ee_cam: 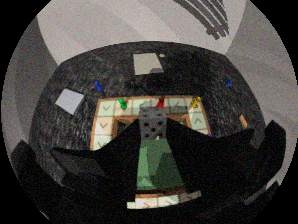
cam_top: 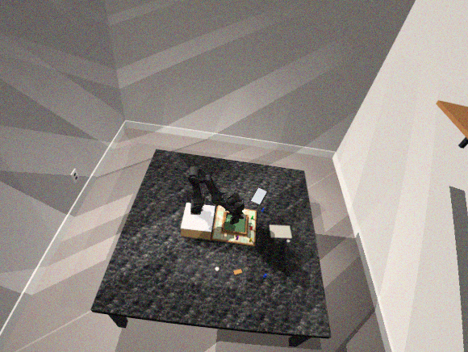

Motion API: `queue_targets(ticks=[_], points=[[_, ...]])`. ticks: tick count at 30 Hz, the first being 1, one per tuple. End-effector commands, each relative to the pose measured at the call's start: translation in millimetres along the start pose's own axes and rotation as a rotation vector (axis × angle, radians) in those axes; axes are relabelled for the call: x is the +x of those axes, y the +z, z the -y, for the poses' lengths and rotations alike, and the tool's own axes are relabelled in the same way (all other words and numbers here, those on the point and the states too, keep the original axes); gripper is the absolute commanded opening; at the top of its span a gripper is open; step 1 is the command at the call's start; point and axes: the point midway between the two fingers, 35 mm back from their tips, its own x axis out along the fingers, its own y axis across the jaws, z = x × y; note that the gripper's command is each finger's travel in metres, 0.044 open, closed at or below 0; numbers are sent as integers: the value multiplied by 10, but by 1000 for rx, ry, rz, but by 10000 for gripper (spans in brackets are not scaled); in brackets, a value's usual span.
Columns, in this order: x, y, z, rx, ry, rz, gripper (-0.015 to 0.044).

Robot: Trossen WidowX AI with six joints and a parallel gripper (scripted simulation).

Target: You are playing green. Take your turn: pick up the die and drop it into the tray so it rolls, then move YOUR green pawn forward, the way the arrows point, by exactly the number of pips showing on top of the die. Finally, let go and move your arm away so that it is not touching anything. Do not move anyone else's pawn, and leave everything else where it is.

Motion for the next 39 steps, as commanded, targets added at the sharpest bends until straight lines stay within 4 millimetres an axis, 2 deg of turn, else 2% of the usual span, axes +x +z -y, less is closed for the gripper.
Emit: queue_targets(ticks=[1,7,30,39], points=[[-236,-4,29,-6,-5,-2,0],[-479,-49,50,-7,-5,-4,0],[-484,-34,42,-1,0,1,0],[-496,-15,42,-1,-1,1,236]])
